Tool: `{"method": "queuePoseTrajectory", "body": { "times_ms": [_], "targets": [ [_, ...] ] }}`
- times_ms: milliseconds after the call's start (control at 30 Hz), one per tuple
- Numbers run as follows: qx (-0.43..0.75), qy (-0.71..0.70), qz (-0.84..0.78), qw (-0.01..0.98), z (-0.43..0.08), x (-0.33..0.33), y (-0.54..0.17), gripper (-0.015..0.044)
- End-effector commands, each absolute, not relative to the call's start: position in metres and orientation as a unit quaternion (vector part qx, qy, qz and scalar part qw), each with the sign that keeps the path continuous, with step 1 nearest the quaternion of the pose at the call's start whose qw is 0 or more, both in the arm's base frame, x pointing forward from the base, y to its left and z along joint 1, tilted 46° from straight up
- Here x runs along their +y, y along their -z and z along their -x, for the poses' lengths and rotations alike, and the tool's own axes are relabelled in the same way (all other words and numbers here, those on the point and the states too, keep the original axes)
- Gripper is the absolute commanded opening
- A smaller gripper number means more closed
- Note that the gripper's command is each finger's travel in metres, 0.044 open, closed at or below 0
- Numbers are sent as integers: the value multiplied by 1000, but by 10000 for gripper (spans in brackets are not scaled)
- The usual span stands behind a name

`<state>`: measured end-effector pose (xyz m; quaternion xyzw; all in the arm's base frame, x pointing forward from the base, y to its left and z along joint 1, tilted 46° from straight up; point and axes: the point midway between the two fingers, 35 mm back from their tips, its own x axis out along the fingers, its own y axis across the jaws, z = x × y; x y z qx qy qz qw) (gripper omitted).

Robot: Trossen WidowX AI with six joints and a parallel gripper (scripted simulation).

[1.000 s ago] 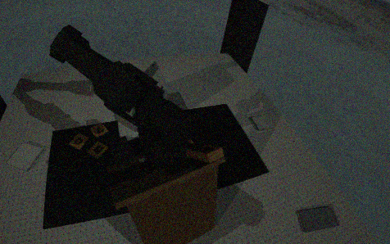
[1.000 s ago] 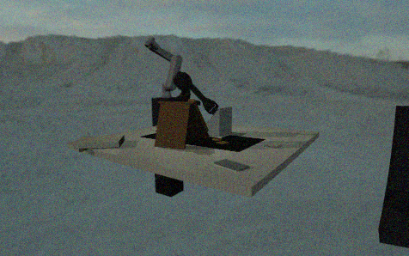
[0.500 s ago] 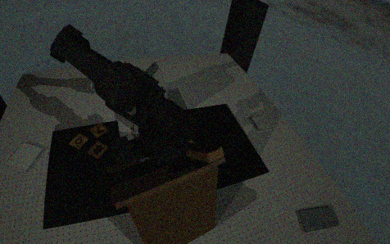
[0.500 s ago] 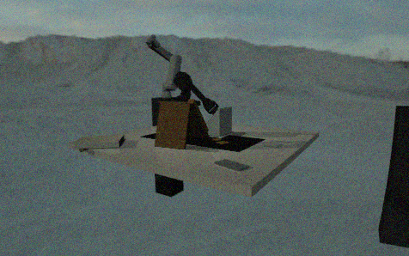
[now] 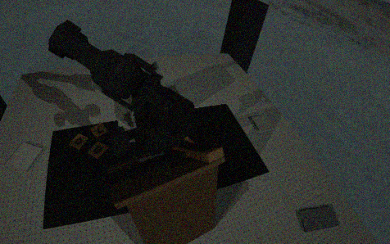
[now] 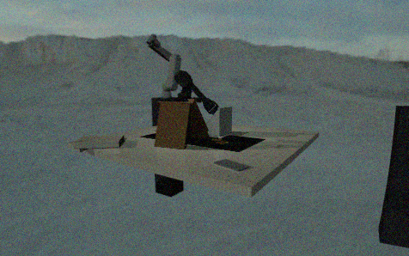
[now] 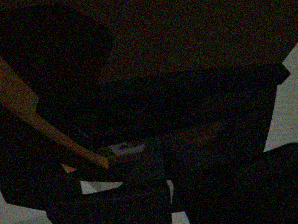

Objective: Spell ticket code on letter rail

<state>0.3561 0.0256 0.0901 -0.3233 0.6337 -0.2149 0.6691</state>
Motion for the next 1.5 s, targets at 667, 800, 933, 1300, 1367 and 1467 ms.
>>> {"method": "queuePoseTrajectory", "body": {
  "times_ms": [667, 800, 933, 1300, 1367, 1467],
  "targets": [
    [522, -314, 679, 411, -306, 65, -208, 440],
    [429, -410, 742, 312, -287, 70, -234, 440],
    [410, -425, 752, 293, -284, 71, -238, 440],
    [410, -425, 752, 293, -284, 71, -238, 440],
    [410, -425, 752, 293, -284, 71, -238, 440],
    [410, -425, 752, 293, -284, 71, -238, 440]
  ]
}}
